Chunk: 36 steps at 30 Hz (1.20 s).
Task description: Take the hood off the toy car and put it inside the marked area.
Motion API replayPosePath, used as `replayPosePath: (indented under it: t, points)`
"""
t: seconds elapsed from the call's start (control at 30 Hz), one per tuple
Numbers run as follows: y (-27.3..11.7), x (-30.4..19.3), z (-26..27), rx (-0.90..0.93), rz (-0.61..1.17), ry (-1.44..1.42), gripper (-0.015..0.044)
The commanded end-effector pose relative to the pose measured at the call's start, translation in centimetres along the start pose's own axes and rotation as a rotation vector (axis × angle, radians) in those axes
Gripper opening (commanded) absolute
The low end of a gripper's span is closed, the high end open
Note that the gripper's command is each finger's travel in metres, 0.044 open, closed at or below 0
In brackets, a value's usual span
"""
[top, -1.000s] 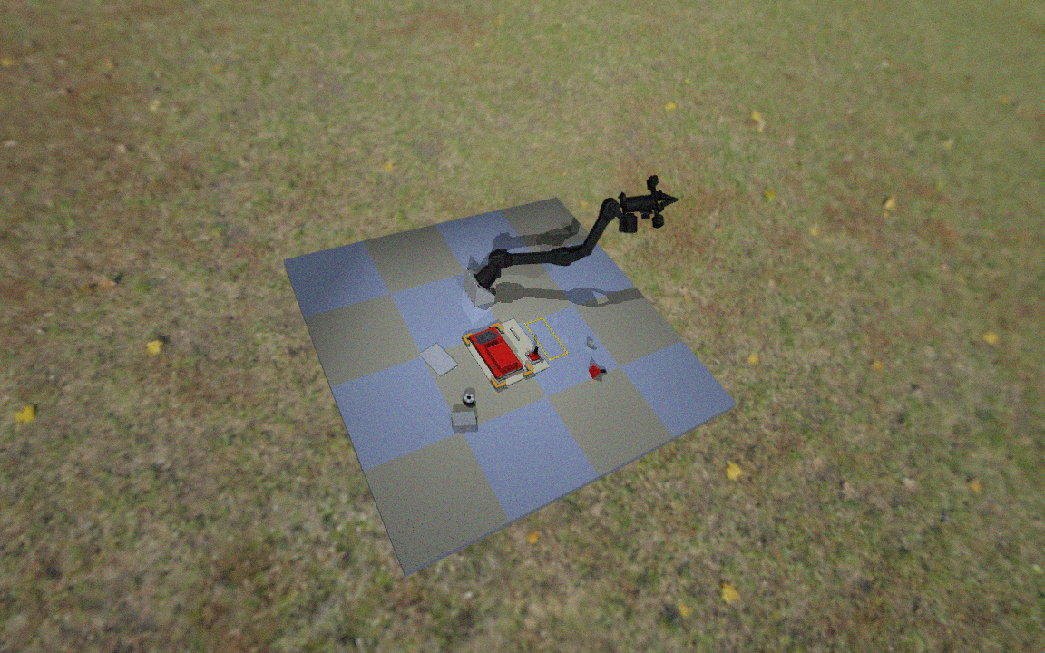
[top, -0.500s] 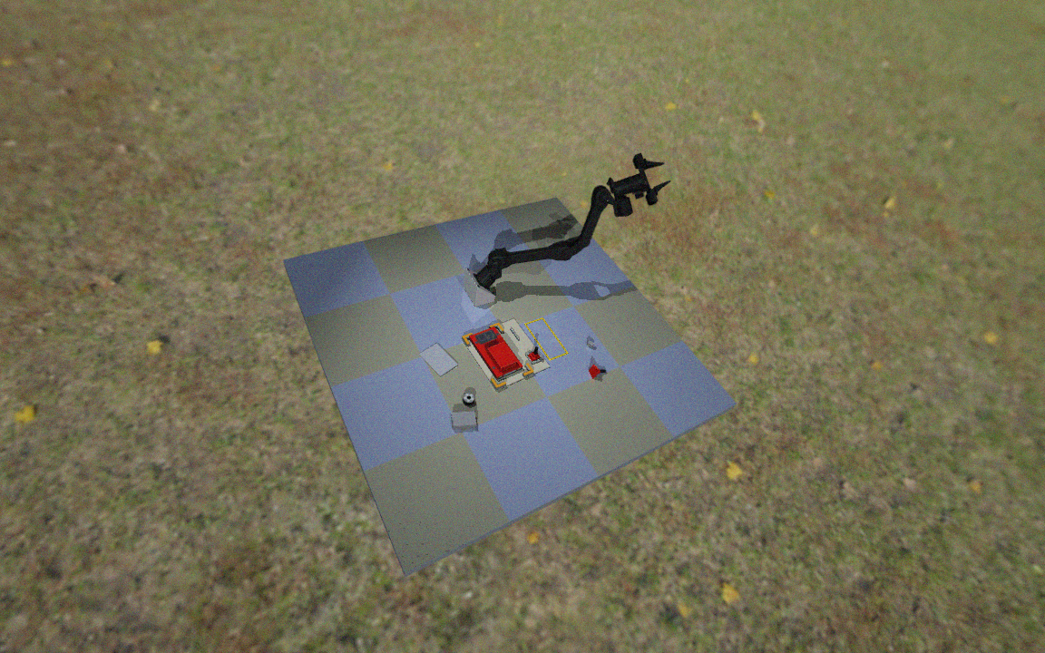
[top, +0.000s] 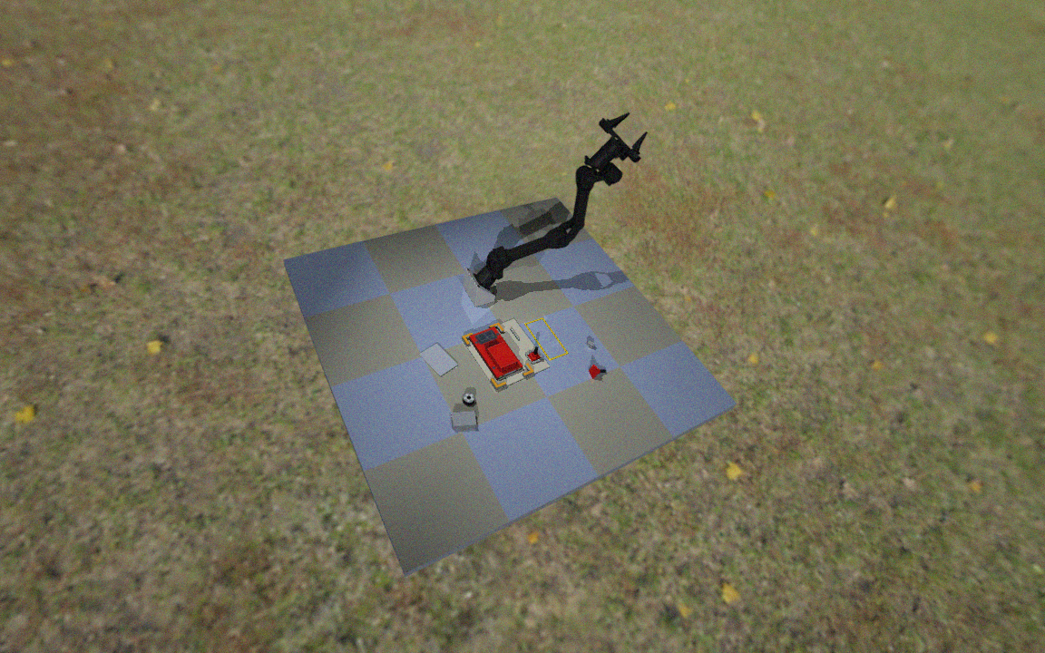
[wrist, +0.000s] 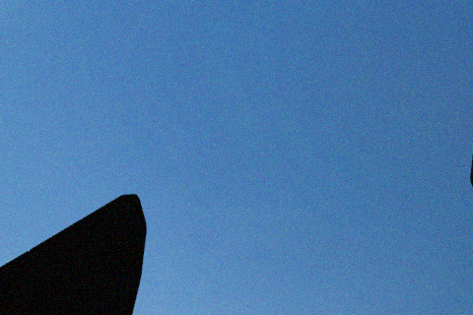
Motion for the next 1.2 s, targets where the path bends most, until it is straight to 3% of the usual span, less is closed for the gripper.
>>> replayPosePath:
  t: [0.0,0.63,1.17]
  points:
    - [-0.2,-2.9,-2.8,-0.072,0.098,0.017,0.0440]
    - [-3.6,-16.1,-8.8,-0.248,0.527,0.170,0.0440]
    - [-8.3,-25.7,-8.2,-0.213,0.862,0.201,0.0440]
Point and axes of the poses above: the point midway between the two fingers, 35 mm back from their tips, its own y axis out along the fingers, its own z axis across the jaws, x = y × z, the point moved 9 cm from there along -y, back along the fingers, and after that the axes turned 7 degrees about y, right-handed, at the moved point
